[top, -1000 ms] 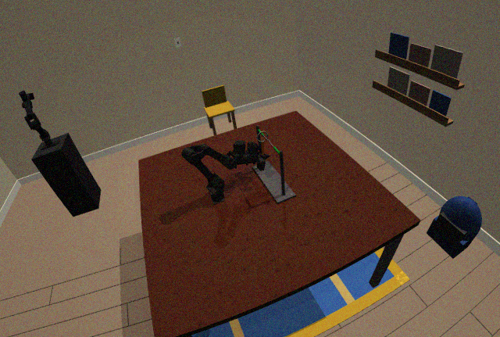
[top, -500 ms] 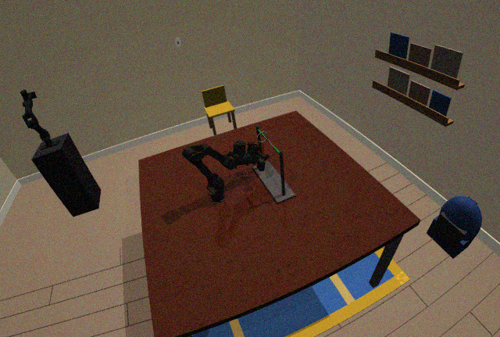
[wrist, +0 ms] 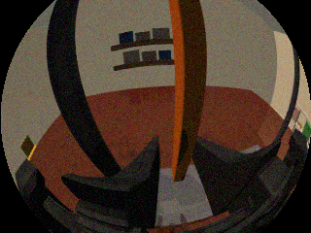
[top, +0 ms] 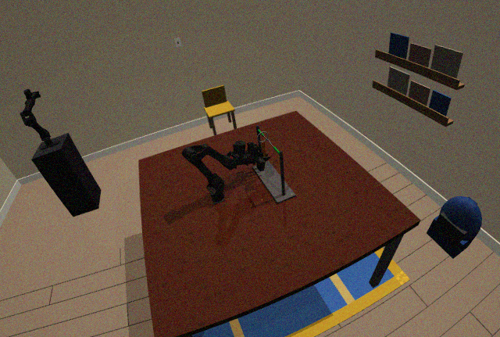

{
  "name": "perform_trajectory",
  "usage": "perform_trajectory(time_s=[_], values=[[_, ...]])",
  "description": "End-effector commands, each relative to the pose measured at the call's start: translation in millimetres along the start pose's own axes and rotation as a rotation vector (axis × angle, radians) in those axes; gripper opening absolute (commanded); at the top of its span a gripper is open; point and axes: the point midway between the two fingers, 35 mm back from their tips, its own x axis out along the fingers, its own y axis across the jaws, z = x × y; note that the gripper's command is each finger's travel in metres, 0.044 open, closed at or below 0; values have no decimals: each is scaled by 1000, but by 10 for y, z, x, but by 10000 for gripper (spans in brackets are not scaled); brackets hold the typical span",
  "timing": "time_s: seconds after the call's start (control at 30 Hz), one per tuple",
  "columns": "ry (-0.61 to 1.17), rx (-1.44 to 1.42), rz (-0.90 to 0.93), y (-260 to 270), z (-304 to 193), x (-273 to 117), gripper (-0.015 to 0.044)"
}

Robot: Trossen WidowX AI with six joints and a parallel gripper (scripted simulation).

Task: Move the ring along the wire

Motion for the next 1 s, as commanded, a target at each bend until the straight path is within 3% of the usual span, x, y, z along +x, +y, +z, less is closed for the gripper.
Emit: perform_trajectory(time_s=[0.0,0.97], values=[[-2,2,-2,-1,11,-42,160],[1,6,-5,-6,0,-496,160]])
